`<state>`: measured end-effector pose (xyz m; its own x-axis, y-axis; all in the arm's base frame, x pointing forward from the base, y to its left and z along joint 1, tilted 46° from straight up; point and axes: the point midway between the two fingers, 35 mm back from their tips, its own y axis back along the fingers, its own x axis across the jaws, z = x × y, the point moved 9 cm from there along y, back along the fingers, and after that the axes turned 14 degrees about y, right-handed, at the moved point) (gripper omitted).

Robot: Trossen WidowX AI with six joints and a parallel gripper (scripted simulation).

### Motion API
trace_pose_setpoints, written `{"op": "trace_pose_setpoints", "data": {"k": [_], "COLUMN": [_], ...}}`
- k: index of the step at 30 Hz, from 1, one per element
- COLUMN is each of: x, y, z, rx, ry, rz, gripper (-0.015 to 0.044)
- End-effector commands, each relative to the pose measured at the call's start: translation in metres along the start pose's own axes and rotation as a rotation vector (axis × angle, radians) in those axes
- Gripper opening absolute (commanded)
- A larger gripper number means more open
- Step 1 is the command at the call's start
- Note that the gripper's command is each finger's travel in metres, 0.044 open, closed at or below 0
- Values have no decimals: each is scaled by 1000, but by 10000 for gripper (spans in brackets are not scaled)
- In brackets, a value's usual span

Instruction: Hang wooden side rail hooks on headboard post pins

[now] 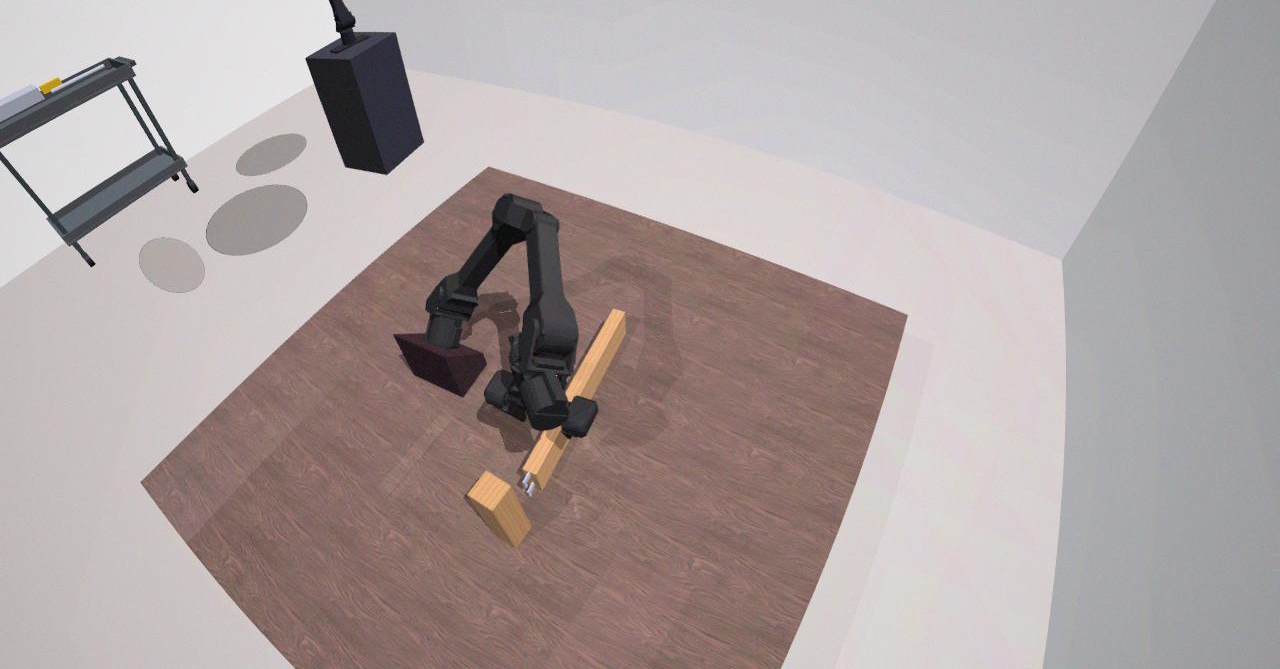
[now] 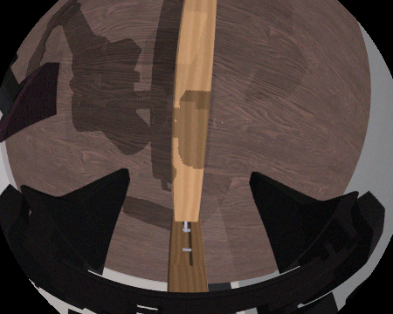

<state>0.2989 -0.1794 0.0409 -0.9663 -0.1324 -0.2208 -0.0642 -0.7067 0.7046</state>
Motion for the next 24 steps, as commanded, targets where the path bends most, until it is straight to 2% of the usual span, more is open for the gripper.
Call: {"op": "trace_pose_setpoints", "data": {"k": [1,24], "x": [1,-1], "y": [-12,-45], "z": [1,0], "rx": [-6,-6], "ry": [-8,-8], "rz": [-1,-1], "gripper": [440,440]}}
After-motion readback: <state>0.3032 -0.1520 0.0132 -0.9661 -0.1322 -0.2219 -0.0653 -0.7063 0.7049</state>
